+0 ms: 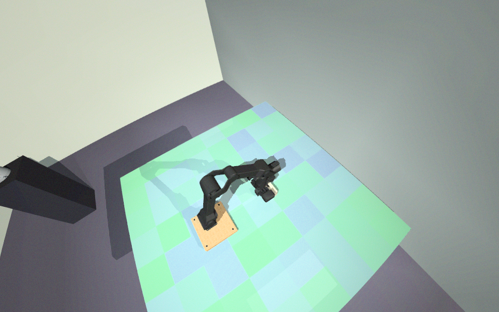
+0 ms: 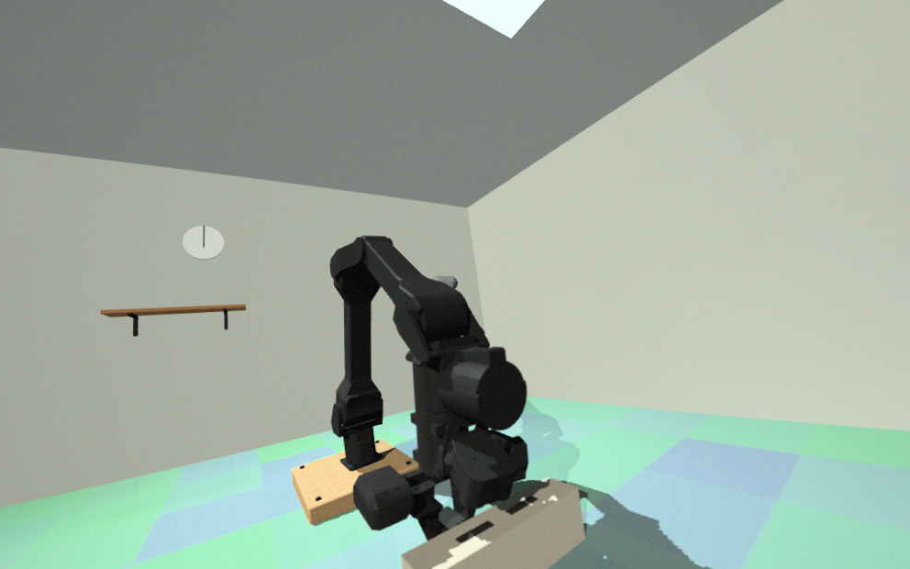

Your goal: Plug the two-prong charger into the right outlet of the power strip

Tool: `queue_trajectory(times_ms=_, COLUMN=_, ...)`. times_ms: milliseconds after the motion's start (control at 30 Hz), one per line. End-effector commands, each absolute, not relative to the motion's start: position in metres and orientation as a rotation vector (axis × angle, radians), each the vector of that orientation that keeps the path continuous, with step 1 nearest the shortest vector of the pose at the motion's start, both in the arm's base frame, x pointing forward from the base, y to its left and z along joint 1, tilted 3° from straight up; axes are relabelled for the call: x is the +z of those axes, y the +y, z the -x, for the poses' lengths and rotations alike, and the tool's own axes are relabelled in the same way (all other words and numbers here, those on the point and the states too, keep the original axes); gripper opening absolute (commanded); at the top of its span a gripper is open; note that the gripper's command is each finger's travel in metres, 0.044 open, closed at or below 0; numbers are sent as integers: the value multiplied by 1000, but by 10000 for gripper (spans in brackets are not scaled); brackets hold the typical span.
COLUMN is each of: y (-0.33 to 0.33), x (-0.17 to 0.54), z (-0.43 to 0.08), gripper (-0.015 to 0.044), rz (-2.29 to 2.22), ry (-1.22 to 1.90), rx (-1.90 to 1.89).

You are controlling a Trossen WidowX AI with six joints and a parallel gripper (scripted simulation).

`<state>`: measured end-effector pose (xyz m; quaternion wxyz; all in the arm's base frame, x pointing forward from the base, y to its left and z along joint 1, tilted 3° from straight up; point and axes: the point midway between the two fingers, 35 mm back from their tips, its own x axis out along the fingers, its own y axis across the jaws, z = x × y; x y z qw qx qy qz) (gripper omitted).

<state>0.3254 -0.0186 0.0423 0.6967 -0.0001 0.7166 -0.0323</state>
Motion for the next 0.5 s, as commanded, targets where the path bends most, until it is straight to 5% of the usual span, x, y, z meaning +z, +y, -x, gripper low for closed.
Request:
queue_trajectory(times_ms=0, y=-19, x=43, z=-337, gripper=0, rz=-3, ry=1569, rx=-76)
queue_trajectory(times_ms=467, y=-19, x=43, z=-339, gripper=0, rz=-3, ry=1569, rx=-76)
